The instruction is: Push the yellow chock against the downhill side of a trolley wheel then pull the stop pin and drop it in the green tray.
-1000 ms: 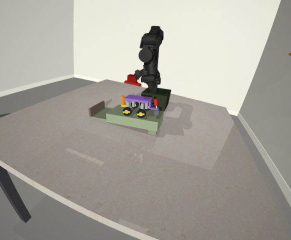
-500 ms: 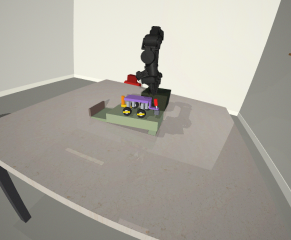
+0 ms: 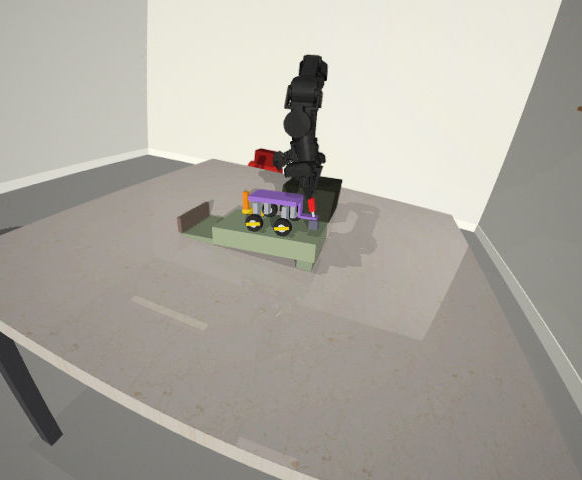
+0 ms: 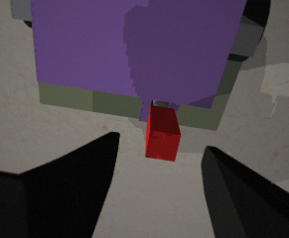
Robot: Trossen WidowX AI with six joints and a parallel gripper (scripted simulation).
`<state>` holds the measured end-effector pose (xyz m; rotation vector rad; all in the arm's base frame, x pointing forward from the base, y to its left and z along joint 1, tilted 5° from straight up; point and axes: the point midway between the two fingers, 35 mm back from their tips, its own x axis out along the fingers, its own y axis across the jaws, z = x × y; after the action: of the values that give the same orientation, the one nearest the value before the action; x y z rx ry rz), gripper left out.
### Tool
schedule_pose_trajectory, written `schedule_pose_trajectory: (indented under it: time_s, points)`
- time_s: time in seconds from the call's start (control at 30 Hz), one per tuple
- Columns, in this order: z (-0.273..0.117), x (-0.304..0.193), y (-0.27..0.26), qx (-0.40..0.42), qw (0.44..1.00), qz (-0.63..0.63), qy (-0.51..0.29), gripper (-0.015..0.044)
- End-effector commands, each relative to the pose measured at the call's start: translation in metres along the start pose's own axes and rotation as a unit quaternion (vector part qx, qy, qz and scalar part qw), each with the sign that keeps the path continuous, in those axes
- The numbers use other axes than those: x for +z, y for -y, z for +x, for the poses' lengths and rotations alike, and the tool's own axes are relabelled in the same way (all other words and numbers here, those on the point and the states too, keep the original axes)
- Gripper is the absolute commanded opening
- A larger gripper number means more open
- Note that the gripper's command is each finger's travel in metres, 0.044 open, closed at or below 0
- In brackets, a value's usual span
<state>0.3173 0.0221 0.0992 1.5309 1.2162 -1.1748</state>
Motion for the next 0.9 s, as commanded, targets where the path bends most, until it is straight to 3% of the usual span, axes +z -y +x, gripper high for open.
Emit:
schedule_pose_trajectory:
  time_s: [0.0, 0.87]
  points:
    - [0.003, 0.000, 0.001, -0.001, 1.000, 0.002, -0.001, 0.0190]
    - [0.038, 0.000, 0.000, -0.001, 1.000, 0.002, -0.001, 0.0190]
